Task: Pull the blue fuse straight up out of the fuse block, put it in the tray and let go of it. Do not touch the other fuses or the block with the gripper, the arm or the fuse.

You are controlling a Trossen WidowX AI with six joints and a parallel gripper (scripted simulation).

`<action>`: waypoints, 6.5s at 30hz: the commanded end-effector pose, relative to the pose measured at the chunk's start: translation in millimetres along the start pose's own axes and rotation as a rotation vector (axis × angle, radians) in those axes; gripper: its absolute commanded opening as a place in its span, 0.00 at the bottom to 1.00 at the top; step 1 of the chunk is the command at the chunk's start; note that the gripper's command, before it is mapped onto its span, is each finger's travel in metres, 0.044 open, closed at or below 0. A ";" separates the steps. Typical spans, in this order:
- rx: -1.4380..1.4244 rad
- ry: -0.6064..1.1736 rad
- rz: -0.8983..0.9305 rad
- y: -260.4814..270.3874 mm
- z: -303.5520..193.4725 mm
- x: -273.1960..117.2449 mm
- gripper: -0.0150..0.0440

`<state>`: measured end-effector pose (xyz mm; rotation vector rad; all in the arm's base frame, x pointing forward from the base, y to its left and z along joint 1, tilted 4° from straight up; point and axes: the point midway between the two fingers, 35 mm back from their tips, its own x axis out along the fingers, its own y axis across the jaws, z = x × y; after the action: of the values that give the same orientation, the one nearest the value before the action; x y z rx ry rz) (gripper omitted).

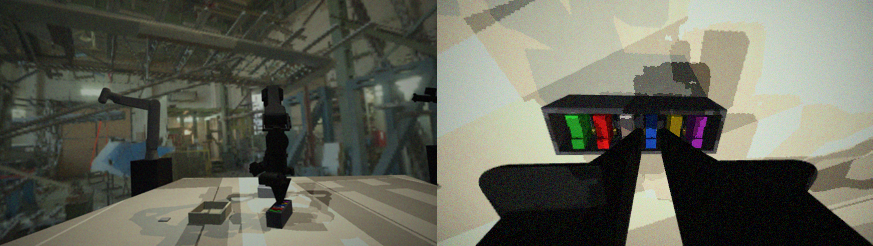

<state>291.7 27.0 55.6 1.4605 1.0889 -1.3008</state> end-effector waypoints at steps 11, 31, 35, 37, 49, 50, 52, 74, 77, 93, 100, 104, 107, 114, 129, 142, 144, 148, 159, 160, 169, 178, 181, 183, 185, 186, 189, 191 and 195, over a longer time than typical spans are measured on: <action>-0.001 0.000 -0.002 -0.4 0.1 6.6 0.36; 0.000 0.000 -0.001 -0.1 0.0 3.0 0.25; 0.000 0.000 -0.001 0.0 -0.1 1.0 0.25; 0.000 0.000 -0.001 0.1 -0.1 0.0 0.25; 0.001 0.001 -0.001 0.4 -0.3 -5.8 0.25; 0.001 0.001 -0.001 0.4 -0.3 -6.3 0.25; 0.001 0.001 -0.001 0.4 -0.3 -7.3 0.25; 0.002 0.002 -0.001 0.5 -0.5 -18.2 0.25; 0.002 0.002 -0.001 0.5 -0.5 -19.7 0.25; 0.003 0.003 -0.001 0.2 -0.5 -27.5 0.25; 0.003 0.003 -0.001 0.0 -0.5 -30.8 0.25; 0.003 0.004 -0.001 -0.1 -0.5 -32.4 0.25; 0.003 0.004 -0.001 0.1 -0.5 -36.3 0.25; 0.003 0.004 -0.001 0.2 -0.5 -47.9 0.25; 0.003 -0.001 0.000 15.5 24.1 -54.3 0.25; 0.002 -0.009 0.001 42.5 90.3 -55.3 0.25; 0.002 -0.010 0.001 45.3 101.4 -55.4 0.25; 0.002 -0.012 0.002 49.7 124.1 -55.6 0.25; 0.002 -0.016 0.003 53.0 189.5 -56.0 0.25; 0.002 -0.016 0.003 52.6 195.6 -56.0 0.25; 0.002 -0.017 0.003 51.4 211.0 -52.1 0.25; 0.002 -0.017 0.003 51.9 211.4 -37.5 0.25; 0.002 -0.017 0.003 51.9 211.5 -32.7 0.25; 0.002 -0.017 0.003 51.8 211.5 -29.5 0.25; 0.002 -0.017 0.003 51.7 211.5 -26.2 0.25; 0.002 -0.017 0.003 51.7 211.5 -24.6 0.25; 0.002 -0.017 0.003 51.5 211.5 -19.8 0.25; 0.002 -0.017 0.003 51.3 211.5 -17.0 0.25; 0.001 -0.020 0.001 50.9 211.9 -19.1 0.34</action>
<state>290.5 -191.6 61.3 1.4457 1.0760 -1.3135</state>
